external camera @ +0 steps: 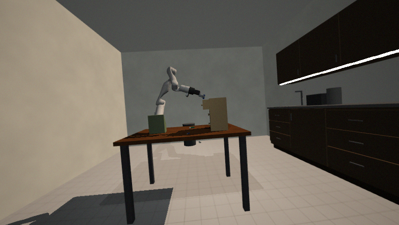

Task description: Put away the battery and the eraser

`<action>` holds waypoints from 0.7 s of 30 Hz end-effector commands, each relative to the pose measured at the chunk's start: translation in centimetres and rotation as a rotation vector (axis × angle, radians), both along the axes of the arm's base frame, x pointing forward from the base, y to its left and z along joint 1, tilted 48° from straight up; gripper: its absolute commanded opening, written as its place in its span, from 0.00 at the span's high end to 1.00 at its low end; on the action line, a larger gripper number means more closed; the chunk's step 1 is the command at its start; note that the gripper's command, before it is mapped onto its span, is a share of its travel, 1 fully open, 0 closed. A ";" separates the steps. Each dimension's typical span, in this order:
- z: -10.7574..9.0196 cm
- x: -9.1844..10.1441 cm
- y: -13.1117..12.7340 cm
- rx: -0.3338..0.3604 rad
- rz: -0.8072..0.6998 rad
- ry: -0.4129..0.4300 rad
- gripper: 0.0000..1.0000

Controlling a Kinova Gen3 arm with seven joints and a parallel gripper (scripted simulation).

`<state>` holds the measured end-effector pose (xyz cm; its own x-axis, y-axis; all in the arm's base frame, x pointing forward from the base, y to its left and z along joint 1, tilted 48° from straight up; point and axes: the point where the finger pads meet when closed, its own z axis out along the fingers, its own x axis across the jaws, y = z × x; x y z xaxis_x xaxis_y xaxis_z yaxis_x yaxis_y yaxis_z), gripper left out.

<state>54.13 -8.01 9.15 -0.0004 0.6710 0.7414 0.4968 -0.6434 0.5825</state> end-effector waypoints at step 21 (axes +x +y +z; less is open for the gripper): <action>-0.2 1.9 0.5 -0.002 0.008 -0.004 0.49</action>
<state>55.97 -7.37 8.91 -0.0088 0.6719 0.7406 0.5014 -0.6378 0.5846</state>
